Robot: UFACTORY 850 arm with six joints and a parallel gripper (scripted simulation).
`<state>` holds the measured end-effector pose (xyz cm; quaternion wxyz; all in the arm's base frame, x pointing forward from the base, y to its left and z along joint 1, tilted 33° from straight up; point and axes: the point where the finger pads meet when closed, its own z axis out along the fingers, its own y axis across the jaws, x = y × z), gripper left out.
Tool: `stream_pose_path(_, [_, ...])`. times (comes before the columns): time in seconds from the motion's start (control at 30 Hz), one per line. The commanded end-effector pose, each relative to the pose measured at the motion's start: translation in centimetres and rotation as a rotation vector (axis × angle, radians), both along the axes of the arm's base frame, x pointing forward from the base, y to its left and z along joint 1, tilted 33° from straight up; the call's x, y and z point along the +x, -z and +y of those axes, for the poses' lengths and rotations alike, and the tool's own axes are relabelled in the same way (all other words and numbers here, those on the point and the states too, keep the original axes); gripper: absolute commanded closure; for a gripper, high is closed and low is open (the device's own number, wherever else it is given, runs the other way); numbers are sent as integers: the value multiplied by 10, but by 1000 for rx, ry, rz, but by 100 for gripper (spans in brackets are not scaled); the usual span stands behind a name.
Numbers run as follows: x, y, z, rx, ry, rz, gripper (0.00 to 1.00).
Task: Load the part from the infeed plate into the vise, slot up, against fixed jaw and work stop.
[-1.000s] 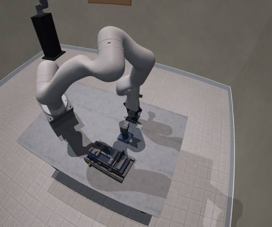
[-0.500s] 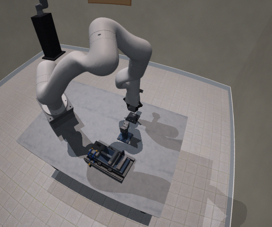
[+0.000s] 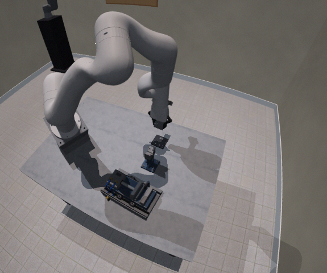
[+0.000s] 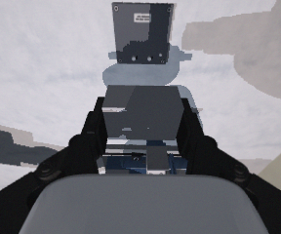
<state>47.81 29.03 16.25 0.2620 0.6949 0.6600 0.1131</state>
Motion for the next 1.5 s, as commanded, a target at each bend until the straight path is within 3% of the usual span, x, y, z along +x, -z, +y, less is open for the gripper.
stream_pose_path(0.0, [-9,-16,4,0,0,0,100])
stream_pose_path(0.63, [-26,-44,11,0,0,0,100])
stream_pose_path(1.47, [-27,-46,12,0,0,0,100])
